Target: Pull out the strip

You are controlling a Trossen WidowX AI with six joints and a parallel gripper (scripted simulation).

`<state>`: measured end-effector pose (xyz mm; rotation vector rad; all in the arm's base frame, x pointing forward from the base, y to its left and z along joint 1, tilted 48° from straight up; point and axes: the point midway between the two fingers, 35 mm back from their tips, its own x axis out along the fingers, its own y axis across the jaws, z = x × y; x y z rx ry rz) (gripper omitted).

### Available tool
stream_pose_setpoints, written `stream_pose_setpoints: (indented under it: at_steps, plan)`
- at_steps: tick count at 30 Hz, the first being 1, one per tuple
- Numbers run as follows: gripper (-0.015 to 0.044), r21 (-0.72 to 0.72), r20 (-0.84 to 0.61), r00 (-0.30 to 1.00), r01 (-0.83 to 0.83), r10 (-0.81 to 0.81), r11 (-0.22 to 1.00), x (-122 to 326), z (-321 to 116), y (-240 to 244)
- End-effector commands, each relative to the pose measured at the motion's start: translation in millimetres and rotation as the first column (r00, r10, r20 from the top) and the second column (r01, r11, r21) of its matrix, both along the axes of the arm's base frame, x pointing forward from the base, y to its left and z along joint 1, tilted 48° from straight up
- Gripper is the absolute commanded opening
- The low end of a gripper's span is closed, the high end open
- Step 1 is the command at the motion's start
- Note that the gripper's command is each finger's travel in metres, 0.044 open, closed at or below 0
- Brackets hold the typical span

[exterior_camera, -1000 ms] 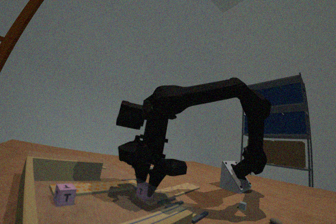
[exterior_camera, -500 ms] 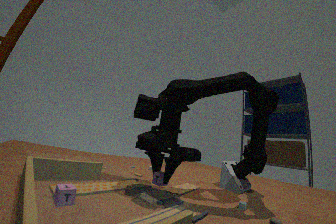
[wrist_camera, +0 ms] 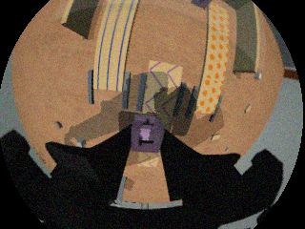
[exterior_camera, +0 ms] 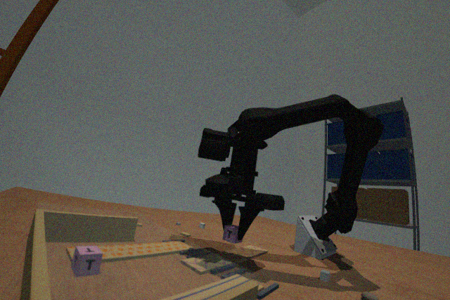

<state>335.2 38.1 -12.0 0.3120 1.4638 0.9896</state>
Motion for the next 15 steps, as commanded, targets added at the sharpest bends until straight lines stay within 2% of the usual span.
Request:
stream_pose_setpoints:
  at_steps: [1,7,15]
  plan:
    - [0.0000,-0.002,0.005,1.000,0.001,-0.001,1.000,-13.4,0.9,-4.7]
    - [0.0000,-0.002,0.004,1.000,0.001,-0.001,1.000,-31.9,2.0,-7.0]
    - [0.0000,-0.004,0.004,1.000,0.001,-0.001,1.000,-26.9,21.3,-27.6]
